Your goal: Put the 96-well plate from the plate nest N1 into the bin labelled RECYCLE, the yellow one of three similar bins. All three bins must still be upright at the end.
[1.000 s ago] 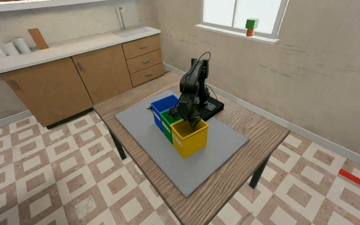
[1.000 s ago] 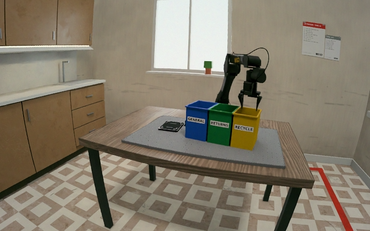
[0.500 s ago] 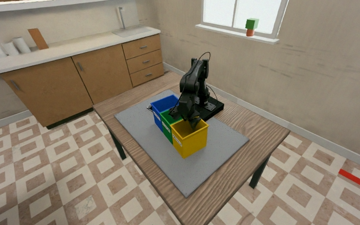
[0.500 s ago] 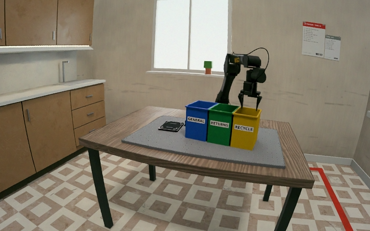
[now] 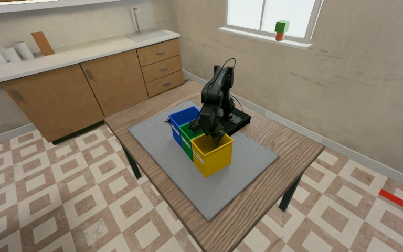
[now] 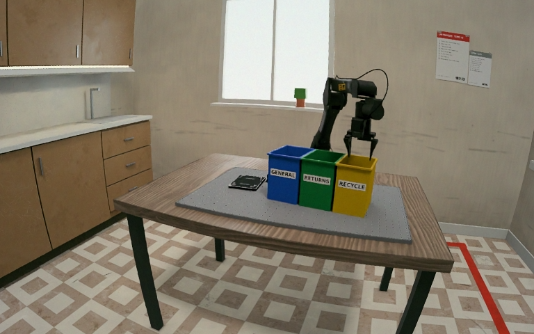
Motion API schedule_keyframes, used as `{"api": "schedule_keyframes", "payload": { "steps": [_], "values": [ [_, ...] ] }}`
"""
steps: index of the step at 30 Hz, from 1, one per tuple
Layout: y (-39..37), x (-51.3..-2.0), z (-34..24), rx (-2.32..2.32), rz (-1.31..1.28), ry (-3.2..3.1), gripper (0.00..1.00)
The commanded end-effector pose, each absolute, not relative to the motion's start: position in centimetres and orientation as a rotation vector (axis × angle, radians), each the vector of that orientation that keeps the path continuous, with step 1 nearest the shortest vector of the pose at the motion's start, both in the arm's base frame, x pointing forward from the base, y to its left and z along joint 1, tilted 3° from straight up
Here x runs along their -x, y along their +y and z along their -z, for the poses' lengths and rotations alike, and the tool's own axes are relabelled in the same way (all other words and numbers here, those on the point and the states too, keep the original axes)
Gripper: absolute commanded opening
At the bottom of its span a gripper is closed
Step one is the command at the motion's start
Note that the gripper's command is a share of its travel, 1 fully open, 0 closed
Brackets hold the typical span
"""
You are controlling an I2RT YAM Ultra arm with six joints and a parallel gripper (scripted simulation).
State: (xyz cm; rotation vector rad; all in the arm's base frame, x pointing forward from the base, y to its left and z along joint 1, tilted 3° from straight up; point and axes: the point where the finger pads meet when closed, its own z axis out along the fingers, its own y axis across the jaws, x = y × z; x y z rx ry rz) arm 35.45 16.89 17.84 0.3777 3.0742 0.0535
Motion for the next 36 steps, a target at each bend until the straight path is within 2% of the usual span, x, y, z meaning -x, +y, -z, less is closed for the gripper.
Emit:
{"api": "schedule_keyframes", "payload": {
  "steps": [1,17,36],
  "values": [
    [16.3,-36.0,-18.7,-0.383,-0.045,3.049,0.82],
    [16.3,-36.0,-18.7,-0.383,-0.045,3.049,0.82],
    [10.9,-33.6,-18.4,-0.378,-0.055,3.057,0.82]
  ]
}}
